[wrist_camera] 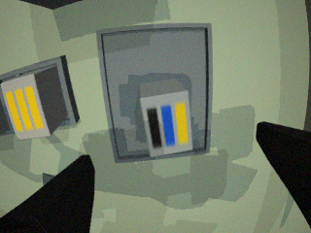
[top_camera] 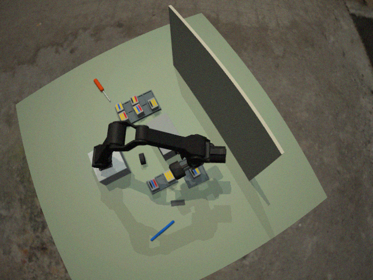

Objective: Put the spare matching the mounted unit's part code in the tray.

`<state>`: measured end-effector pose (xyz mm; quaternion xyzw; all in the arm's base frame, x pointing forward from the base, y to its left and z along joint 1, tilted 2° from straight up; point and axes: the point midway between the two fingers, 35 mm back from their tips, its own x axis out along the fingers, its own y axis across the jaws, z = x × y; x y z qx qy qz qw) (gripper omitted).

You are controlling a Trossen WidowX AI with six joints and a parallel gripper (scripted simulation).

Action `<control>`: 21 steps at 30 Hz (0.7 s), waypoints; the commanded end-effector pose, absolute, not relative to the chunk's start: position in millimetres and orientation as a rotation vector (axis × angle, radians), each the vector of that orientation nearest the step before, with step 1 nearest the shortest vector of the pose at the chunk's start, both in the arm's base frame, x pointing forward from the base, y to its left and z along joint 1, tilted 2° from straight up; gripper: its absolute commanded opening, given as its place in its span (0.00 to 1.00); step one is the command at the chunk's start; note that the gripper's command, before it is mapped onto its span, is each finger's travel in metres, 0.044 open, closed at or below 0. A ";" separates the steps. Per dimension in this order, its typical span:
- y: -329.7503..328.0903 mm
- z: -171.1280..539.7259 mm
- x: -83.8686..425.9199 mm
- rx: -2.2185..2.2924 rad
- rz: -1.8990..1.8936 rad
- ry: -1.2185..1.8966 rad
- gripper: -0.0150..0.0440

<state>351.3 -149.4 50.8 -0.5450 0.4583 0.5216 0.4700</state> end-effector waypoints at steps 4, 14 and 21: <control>-148.0 87.5 348.5 -1.349 1.263 1.113 1.00; -149.2 82.5 350.4 -1.354 1.255 1.115 1.00; -149.2 82.5 350.4 -1.354 1.255 1.115 1.00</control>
